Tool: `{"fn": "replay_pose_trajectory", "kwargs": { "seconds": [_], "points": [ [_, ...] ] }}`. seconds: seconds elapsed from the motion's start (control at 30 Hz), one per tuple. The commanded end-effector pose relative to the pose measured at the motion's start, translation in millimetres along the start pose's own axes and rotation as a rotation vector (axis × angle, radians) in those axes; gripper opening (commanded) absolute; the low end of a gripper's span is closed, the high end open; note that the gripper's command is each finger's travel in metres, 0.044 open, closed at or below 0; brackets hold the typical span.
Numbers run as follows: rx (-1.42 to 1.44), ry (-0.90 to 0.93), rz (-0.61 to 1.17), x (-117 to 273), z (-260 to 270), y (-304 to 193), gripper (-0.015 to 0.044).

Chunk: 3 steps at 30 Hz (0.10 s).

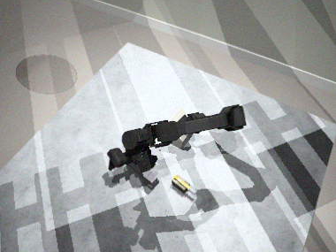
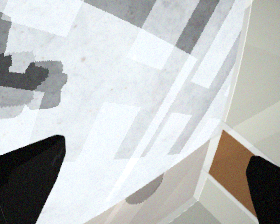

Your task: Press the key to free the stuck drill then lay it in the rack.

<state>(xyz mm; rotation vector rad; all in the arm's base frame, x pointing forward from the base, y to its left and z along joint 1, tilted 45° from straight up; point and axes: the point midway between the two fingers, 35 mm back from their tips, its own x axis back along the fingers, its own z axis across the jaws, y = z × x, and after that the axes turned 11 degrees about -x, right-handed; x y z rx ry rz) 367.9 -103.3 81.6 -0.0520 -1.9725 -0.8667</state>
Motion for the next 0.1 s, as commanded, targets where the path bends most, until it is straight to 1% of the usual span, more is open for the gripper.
{"fn": "replay_pose_trajectory", "kwargs": {
  "seconds": [0.0, 0.07],
  "points": [
    [-0.013, -0.102, 0.064, 6.9, -29.7, -41.7, 0.0440],
    [-0.023, -0.161, 0.101, 13.9, -45.1, -65.8, 0.0440]
  ]
}}
